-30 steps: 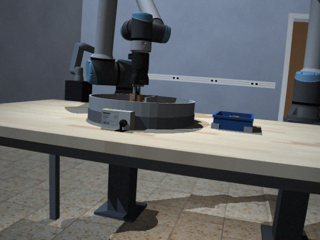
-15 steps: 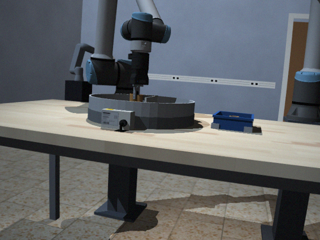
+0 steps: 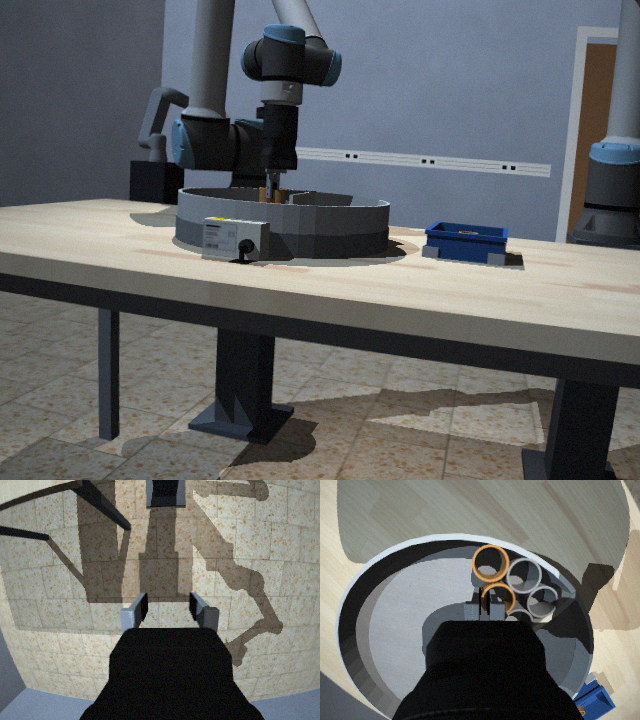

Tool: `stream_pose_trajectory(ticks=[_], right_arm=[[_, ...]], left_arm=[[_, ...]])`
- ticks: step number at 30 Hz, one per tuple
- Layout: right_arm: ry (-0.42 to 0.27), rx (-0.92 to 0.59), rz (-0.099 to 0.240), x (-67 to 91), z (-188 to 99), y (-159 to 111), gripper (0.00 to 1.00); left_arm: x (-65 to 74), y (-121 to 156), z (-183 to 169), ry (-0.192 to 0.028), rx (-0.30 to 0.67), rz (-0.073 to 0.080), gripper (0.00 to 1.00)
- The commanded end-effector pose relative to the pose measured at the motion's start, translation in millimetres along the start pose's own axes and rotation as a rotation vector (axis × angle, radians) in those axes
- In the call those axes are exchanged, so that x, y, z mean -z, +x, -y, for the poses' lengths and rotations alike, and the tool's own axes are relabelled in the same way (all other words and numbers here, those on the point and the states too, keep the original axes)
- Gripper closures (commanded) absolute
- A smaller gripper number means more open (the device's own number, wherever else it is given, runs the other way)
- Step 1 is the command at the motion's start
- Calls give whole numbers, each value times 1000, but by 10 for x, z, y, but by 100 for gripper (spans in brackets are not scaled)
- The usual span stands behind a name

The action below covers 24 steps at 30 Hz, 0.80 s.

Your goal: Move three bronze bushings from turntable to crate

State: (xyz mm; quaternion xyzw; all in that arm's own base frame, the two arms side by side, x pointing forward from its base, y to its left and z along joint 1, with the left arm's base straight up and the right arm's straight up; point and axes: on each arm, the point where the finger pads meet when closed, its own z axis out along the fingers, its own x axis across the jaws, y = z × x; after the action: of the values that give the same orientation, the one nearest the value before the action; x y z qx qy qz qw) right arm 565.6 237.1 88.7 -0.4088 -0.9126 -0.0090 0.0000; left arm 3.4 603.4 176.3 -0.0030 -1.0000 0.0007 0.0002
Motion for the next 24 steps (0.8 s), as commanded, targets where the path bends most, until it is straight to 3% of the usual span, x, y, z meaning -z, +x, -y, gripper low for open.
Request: stream_pose_trajectory(ticks=[1,17,24], right_arm=[[-2,0,0,7,-7,2,100],[-2,0,0,10,-7,2,100],[-2,0,0,91,-9,2,100]], left_arm=[[8,-1,-6,-2,0,0,0],[8,-1,-6,-2,0,0,0],[8,-1,-6,-2,0,0,0]])
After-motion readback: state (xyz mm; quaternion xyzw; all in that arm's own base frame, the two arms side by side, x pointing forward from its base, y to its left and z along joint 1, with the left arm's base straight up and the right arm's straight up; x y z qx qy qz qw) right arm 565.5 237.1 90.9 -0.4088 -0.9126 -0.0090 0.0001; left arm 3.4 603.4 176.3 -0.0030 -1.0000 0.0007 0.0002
